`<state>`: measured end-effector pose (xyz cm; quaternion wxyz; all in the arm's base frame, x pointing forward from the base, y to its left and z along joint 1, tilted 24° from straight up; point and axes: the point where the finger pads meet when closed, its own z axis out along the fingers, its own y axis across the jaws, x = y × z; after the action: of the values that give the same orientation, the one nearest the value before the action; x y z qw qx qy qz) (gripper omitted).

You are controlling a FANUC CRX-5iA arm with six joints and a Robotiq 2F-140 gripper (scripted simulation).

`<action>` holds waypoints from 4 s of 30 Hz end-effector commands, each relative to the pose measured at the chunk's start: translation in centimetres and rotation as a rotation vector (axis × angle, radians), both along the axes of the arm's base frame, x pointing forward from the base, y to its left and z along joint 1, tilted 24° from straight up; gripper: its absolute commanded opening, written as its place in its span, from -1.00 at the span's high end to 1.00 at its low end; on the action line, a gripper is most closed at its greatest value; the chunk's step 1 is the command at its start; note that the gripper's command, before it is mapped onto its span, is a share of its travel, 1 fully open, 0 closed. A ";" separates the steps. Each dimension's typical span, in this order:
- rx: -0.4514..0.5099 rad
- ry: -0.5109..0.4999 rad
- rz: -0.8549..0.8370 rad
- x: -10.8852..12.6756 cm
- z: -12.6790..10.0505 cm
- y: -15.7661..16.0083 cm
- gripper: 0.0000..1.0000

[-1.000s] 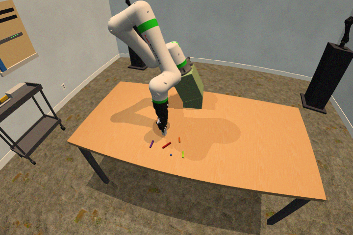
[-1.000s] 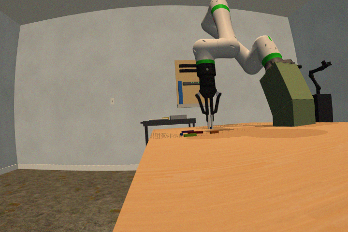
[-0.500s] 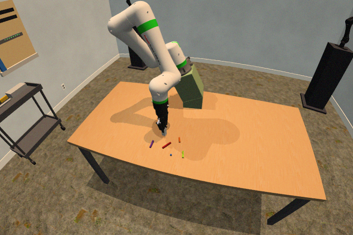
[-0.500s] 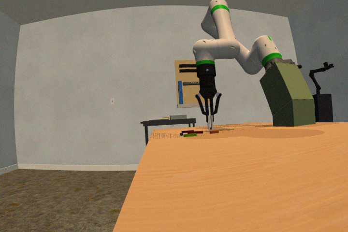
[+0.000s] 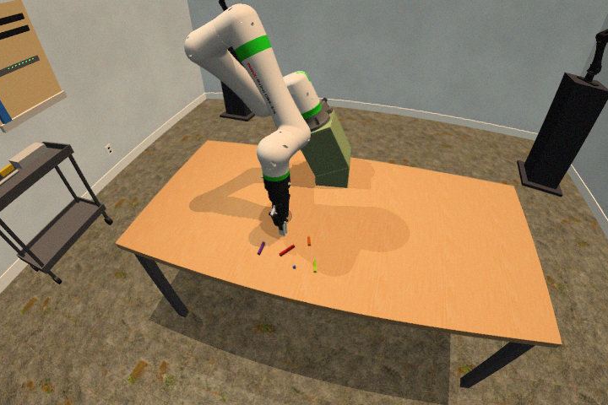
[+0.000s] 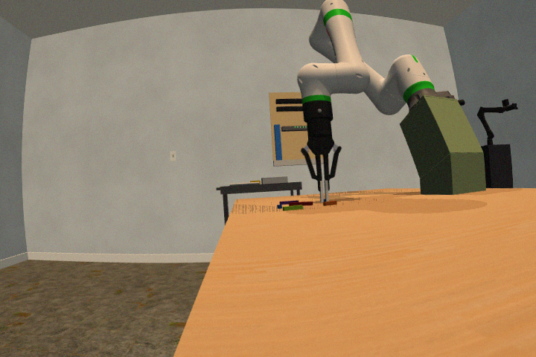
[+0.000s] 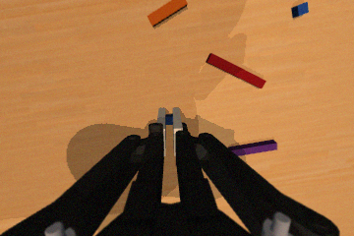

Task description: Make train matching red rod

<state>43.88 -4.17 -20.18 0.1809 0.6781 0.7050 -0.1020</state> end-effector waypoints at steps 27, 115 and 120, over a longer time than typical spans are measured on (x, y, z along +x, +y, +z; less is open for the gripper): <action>0.000 0.000 0.000 0.0 0.0 0.0 0.94; -0.002 0.004 0.012 -0.5 8.1 3.9 -1.00; -0.016 0.045 0.112 3.9 6.9 7.4 -1.00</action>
<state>45.17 1.25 -12.49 0.1812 0.6563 0.7249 -0.1048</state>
